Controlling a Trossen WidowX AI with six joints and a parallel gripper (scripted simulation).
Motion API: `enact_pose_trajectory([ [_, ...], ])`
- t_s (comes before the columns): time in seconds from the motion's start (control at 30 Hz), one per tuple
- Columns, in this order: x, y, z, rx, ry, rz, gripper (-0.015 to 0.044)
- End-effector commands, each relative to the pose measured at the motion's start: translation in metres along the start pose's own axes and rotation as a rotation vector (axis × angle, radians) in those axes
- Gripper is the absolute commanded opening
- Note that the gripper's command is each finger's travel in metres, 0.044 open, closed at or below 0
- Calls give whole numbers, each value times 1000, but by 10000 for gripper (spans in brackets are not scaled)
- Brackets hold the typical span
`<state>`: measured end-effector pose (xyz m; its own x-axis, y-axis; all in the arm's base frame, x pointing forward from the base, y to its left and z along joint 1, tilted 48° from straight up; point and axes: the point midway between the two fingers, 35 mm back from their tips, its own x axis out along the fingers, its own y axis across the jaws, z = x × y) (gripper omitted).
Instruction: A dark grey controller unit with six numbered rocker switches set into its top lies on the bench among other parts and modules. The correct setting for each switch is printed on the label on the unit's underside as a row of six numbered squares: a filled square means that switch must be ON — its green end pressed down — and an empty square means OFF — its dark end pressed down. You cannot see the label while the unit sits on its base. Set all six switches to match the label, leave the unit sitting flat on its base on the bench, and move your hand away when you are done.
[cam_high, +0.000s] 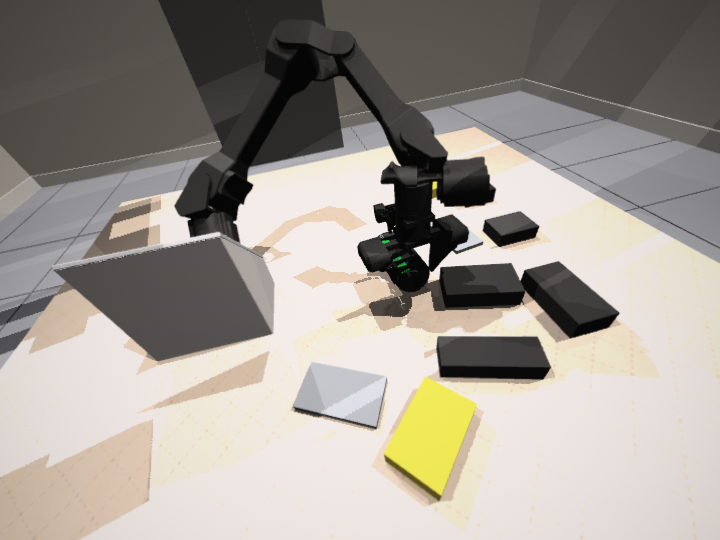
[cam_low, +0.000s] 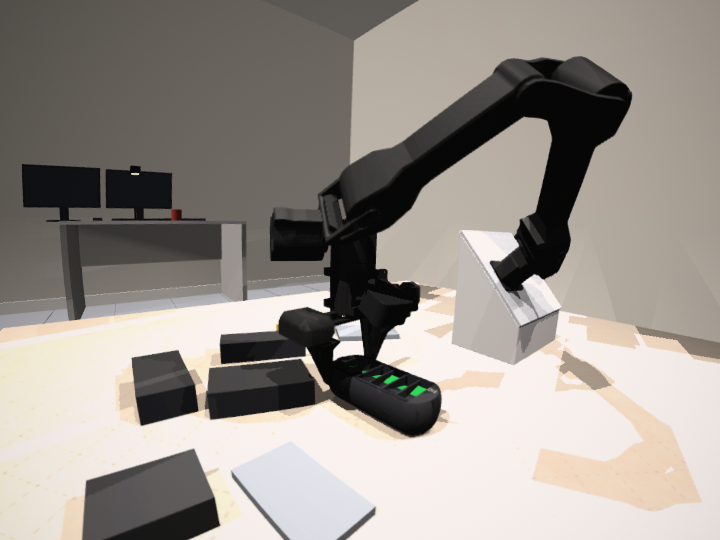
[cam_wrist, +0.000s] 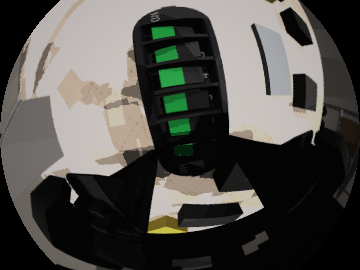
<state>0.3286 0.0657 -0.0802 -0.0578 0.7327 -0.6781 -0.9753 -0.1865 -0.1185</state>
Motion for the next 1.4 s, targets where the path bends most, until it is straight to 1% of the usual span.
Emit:
enact_pose_trajectory([
  [0.0, 0, 0, 0, 0, 0, 0, 440],
  [0.3, -1, 0, 2, 0, 0, 0, 440],
  [0.47, -35, -1, 52, 1, -1, 1, 440],
  [0.53, -40, 0, 60, 1, -1, 1, 440],
  [1.17, -42, 0, 60, 1, -1, 1, 440],
  [1.2, -48, 0, 59, 0, 0, 1, 440],
  [1.3, -81, 0, 58, -2, 2, 3, 440],
  [1.37, -89, 0, 58, -3, 1, 3, 440],
])
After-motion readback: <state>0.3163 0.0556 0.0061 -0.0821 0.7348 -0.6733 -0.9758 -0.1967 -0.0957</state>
